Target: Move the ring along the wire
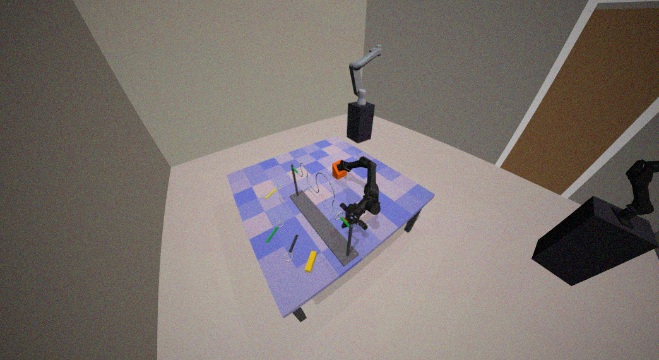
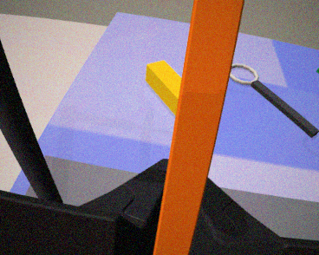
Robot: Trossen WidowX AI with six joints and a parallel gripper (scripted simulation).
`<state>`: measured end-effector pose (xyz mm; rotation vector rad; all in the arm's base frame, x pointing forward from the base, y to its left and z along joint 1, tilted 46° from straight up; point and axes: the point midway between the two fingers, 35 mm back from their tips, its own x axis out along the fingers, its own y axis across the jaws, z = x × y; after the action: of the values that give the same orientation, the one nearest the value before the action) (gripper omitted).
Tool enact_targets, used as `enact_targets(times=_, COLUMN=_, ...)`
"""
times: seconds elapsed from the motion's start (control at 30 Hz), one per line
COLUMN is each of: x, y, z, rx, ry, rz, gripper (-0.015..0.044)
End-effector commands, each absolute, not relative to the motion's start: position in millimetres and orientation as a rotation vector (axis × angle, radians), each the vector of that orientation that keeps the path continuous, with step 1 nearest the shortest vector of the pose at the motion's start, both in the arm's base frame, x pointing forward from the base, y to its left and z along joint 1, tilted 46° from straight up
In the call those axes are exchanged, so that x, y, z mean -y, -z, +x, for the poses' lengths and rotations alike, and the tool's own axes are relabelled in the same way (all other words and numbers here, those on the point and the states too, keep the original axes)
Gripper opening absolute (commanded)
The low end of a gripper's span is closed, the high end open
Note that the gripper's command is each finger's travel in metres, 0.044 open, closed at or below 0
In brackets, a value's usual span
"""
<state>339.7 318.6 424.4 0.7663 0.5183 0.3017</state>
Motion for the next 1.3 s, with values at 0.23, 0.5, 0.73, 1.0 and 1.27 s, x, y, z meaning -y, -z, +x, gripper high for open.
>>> enact_targets(times=0.23, x=-303, y=-406, z=339, rx=-0.537, ry=-0.280, rz=0.660, gripper=-0.0150)
enact_targets(times=0.5, x=-286, y=-392, z=341, rx=-0.538, ry=-0.248, rz=0.531, gripper=-0.0150)
enact_targets(times=0.73, x=-266, y=-381, z=343, rx=-0.537, ry=-0.212, rz=0.387, gripper=-0.0150)
enact_targets(times=1.0, x=-242, y=-372, z=345, rx=-0.533, ry=-0.169, rz=0.216, gripper=-0.0150)
enact_targets(times=1.27, x=-213, y=-367, z=348, rx=-0.525, ry=-0.120, rz=0.022, gripper=-0.0150)
